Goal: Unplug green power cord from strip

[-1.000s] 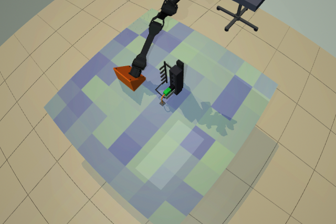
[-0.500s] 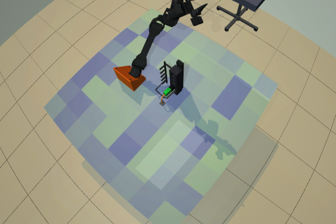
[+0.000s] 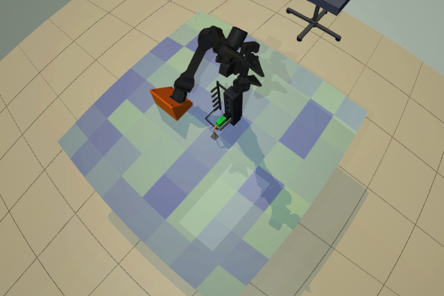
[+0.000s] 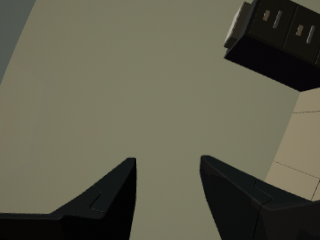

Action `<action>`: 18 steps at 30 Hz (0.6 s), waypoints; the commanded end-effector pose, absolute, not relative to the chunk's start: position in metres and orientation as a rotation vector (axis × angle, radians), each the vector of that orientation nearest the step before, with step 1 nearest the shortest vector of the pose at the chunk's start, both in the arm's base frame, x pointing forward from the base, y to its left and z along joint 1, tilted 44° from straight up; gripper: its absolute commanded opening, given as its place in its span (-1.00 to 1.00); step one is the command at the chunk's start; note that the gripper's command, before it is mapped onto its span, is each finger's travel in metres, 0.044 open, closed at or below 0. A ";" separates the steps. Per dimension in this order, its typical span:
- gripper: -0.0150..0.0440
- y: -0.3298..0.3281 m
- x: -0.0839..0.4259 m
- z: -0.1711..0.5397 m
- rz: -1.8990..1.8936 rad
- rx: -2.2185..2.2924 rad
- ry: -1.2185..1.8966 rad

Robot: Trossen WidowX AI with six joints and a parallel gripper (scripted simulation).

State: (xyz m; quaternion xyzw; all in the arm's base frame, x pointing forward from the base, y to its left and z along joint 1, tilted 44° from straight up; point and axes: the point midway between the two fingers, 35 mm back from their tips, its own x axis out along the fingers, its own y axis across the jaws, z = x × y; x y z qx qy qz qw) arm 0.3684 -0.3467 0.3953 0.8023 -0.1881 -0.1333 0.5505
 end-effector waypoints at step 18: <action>0.05 -0.205 0.332 0.085 -0.896 1.937 0.900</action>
